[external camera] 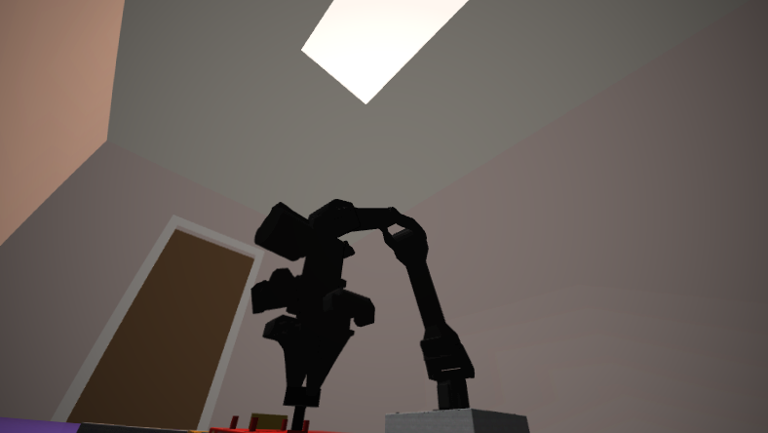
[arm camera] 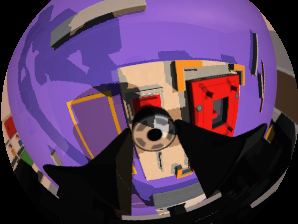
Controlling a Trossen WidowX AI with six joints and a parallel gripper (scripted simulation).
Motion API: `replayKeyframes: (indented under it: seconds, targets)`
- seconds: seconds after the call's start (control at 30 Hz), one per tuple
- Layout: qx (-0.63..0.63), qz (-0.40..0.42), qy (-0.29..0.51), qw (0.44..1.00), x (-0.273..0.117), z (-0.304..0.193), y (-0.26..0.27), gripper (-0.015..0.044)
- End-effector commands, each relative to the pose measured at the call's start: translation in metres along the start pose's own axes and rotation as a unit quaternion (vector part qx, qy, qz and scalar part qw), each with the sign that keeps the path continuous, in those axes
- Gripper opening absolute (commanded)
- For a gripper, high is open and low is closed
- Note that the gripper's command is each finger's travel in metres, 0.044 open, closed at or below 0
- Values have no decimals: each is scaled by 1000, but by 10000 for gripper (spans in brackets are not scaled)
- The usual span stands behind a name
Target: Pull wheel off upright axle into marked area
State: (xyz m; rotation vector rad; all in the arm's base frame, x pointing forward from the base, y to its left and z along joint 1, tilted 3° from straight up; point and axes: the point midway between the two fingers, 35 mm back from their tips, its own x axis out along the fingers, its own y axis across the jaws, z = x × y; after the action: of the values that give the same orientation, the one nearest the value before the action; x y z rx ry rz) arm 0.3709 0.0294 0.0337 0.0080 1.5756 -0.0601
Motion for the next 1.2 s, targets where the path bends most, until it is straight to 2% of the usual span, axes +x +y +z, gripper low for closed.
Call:
replayKeyframes:
  seconds: [0.0, 0.93, 1.17]
  targets:
    - [-1, 1, -2, 1000, -4, 1, 0, 0]
    - [-1, 2, -1, 1000, -13, 0, 0, 0]
    - [-1, 2, -1, 1000, -35, 0, 0, 0]
